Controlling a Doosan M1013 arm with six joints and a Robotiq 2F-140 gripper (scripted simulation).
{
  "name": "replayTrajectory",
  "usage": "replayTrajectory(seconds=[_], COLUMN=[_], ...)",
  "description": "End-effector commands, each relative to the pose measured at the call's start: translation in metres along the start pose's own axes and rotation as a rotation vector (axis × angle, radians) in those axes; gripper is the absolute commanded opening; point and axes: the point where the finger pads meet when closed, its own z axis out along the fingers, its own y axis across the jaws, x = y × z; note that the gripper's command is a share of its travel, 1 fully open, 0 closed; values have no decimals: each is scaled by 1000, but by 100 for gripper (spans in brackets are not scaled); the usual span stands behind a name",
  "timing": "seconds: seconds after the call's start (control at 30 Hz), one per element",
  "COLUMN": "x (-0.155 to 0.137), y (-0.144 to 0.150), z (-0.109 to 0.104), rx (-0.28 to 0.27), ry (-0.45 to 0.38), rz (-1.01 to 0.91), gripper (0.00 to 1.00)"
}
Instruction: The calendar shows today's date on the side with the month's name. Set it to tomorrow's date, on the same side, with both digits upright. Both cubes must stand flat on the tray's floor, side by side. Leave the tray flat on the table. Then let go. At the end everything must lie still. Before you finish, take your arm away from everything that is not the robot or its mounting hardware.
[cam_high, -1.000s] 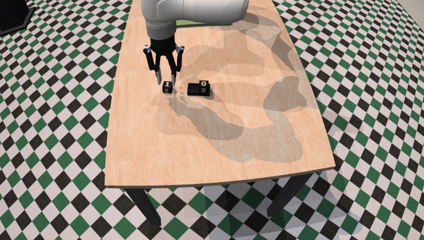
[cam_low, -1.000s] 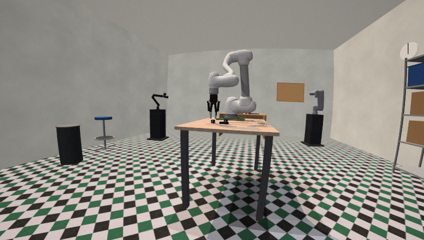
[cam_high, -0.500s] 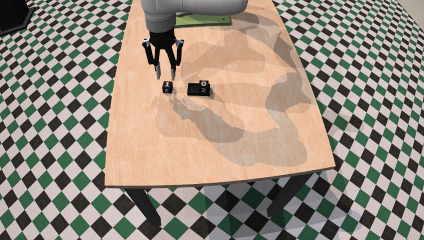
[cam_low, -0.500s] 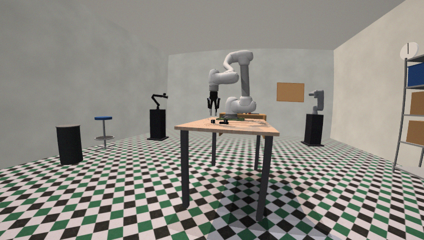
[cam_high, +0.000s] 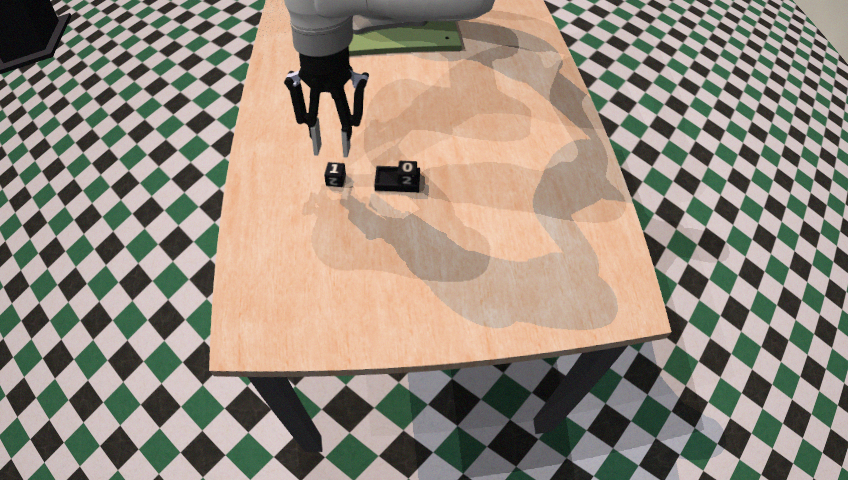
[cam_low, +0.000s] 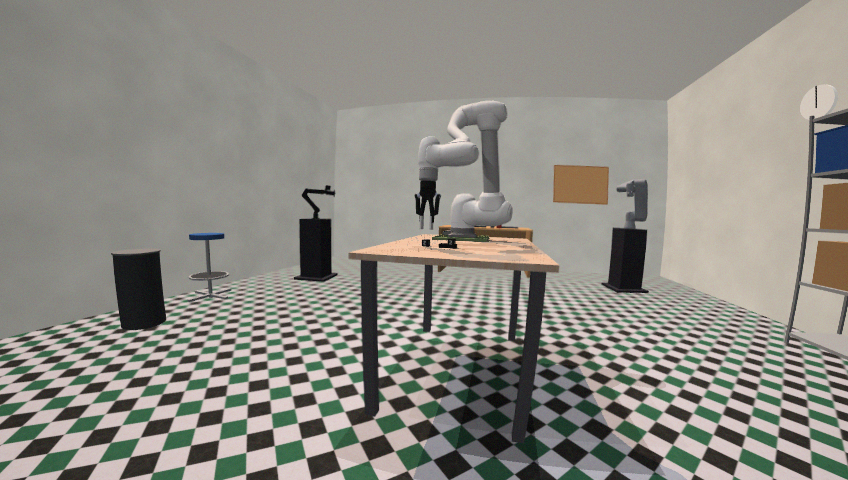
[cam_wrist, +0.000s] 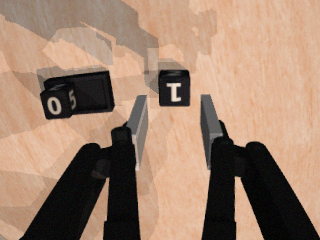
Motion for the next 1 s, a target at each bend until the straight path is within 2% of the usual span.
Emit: replayTrajectory(seconds=[0.0,0.17,0.4,0.47,0.73,0.97], x=[-1,-3,-7,-6,-9,-13], y=[0,0,0,-1,0,0], z=[1,0,0,1,1,2], rx=[1,0,0,3,1,-1], ry=[83,219,232,260,480,489], rz=[-1,0,0,-2,-1,0], gripper=[29,29,29,29,29,29])
